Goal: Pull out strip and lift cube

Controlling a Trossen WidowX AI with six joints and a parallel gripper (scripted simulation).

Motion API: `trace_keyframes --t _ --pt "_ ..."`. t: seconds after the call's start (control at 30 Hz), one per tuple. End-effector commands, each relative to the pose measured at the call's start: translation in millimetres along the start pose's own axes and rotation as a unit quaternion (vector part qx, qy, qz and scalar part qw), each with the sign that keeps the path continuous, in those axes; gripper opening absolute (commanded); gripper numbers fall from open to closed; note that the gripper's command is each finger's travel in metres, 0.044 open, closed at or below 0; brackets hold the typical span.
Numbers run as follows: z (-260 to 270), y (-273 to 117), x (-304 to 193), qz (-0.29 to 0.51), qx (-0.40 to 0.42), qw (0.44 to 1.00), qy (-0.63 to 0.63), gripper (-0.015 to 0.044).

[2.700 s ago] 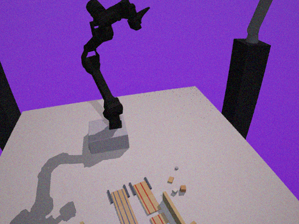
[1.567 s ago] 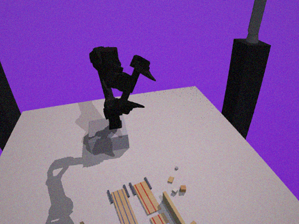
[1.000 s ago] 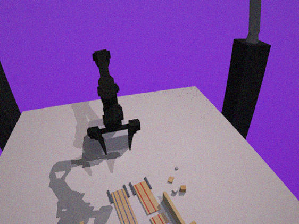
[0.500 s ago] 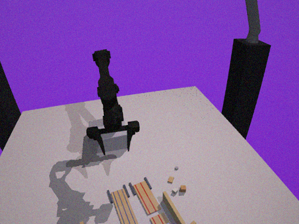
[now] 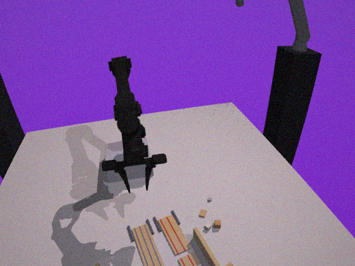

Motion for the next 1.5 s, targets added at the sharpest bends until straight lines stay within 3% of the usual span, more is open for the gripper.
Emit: trace_keyframes --t 0.0,0.17,0.43,1.47 --pt "-3 24 16 0.082 0.007 0.996 -0.022 0.0137" --pt "-9 61 29 0.194 0.023 0.980 -0.045 0.0006" --pt "-18 121 33 0.349 0.060 0.932 -0.076 0.0000" --pt "-16 155 7 0.353 0.061 0.931 -0.077 0.0000"
Point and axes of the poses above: the point midway between the two fingers, 35 mm back from their tips, its own y axis out along the fingers, its own z axis across the jaws, x = y × z, the point moved 10 cm from there along -y, back along the fingers, and after that the axes turned 2 degrees about -y, right-handed, at the moved point
